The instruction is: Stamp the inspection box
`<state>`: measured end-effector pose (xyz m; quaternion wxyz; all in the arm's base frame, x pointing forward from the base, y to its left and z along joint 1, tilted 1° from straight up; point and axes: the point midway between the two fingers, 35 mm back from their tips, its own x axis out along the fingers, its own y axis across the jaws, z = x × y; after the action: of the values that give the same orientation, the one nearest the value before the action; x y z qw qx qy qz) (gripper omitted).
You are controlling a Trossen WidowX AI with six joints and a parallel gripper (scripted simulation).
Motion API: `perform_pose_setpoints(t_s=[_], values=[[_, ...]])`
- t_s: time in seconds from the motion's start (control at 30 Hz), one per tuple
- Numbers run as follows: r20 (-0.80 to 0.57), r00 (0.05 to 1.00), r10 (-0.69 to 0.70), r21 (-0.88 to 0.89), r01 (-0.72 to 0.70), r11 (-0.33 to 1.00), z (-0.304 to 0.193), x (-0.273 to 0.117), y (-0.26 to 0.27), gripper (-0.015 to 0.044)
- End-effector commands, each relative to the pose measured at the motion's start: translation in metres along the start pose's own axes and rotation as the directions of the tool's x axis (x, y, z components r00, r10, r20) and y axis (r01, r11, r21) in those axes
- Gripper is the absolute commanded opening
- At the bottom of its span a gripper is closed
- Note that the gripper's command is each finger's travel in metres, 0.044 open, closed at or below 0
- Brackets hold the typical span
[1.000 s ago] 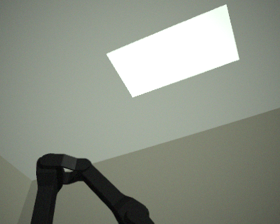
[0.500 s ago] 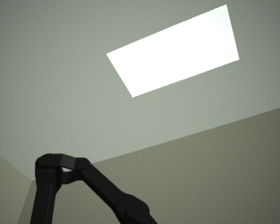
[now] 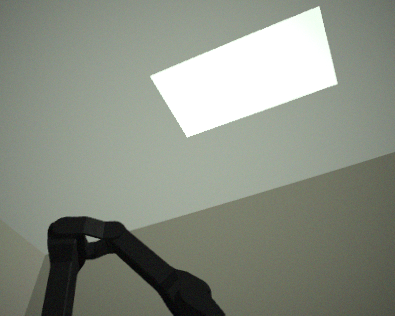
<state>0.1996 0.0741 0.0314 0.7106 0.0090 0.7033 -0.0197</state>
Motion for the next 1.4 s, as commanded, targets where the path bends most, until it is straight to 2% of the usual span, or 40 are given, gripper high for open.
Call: perform_pose_setpoints(t_s=[0.0, 1.37], values=[[0.006, 1.0, 0.001, 0.003, -0.001, 1.0, 0.002, -0.003, 0.001, 0.0], [0.006, 1.0, 0.0, 0.003, 0.0, 1.0, 0.002, -0.023, 0.001, 0.0]])
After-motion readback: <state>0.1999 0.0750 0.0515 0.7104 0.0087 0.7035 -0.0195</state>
